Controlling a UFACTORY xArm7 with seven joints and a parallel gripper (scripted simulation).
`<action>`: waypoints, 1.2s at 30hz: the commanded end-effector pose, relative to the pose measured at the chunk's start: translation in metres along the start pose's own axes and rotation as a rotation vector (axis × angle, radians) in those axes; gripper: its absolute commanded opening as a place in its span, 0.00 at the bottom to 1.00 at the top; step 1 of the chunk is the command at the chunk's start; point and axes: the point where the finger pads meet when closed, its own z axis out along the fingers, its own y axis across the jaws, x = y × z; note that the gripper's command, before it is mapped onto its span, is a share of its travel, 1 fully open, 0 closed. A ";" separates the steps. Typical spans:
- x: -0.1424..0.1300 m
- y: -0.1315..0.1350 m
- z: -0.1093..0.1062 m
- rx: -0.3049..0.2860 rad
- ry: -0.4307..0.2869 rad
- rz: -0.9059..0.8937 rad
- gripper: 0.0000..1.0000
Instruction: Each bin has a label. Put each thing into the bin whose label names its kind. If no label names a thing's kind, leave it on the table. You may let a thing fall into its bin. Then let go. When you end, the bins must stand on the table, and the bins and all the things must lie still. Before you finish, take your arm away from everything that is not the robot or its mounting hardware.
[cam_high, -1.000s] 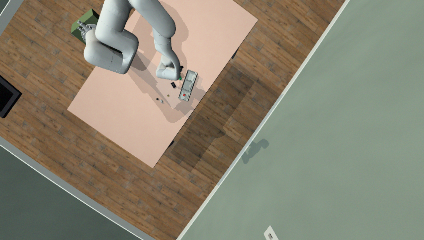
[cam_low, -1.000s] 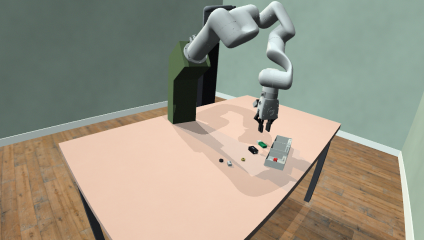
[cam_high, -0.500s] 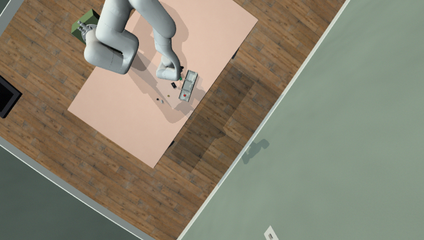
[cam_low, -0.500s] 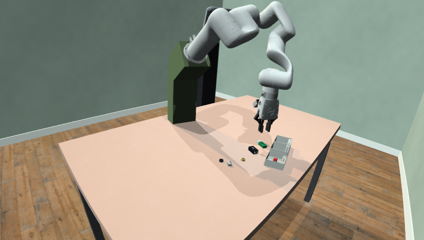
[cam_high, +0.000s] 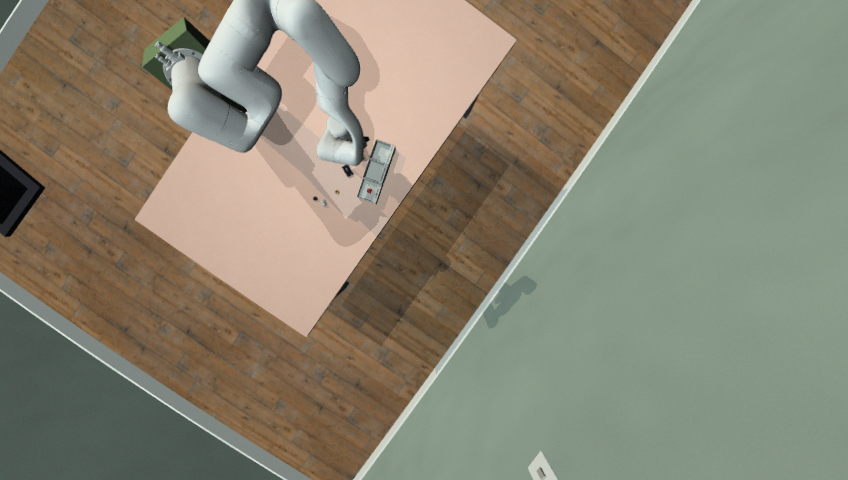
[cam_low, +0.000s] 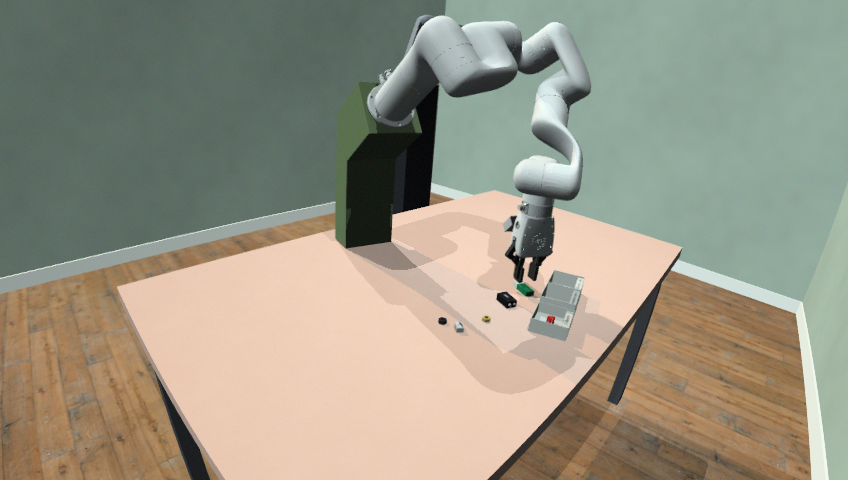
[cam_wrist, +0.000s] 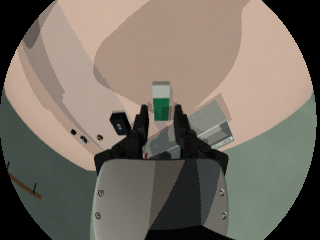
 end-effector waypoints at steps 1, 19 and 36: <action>-0.001 0.001 0.014 -0.002 -0.001 0.000 0.38; -0.001 0.001 0.027 -0.002 -0.001 0.000 0.38; -0.001 0.001 0.027 -0.002 -0.001 0.000 0.00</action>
